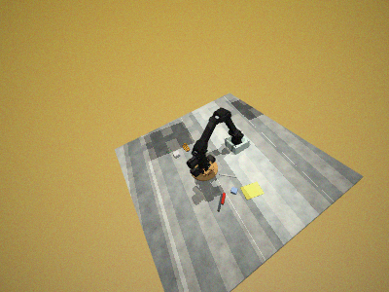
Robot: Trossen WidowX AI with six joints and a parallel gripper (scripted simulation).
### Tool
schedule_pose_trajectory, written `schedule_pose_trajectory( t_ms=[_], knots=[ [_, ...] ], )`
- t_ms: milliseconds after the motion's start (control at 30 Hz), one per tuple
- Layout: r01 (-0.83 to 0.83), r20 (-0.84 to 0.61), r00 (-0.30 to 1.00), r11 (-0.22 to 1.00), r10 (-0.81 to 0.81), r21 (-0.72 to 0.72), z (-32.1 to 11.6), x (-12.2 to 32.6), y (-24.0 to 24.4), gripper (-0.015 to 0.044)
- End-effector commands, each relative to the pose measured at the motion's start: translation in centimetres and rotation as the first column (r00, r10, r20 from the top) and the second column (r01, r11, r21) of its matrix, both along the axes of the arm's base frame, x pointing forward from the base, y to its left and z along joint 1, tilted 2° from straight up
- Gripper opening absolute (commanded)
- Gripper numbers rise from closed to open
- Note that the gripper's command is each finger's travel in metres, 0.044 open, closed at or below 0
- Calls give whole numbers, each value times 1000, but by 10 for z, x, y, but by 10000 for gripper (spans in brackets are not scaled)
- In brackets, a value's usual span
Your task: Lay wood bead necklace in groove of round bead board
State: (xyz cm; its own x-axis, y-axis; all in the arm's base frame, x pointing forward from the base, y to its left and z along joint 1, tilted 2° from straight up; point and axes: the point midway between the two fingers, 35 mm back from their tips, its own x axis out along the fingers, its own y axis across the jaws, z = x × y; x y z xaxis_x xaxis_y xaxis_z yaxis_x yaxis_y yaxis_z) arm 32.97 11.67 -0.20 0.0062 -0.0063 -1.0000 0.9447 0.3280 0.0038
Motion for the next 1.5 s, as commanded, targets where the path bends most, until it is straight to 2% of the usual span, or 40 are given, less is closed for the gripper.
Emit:
schedule_pose_trajectory(
  t_ms=[0, 667, 833, 1467],
  knots=[
    [2, -6, 1000, 1000, -2, -3, -7, -2, -1, 120],
    [8, -13, 1000, 1000, -8, -7, -29, -4, -2, 120],
    [2, -9, 1000, 1000, -2, -3, -27, -2, -1, 0],
    [2, -9, 1000, 1000, -2, -3, -27, -2, -1, 0]
  ],
)
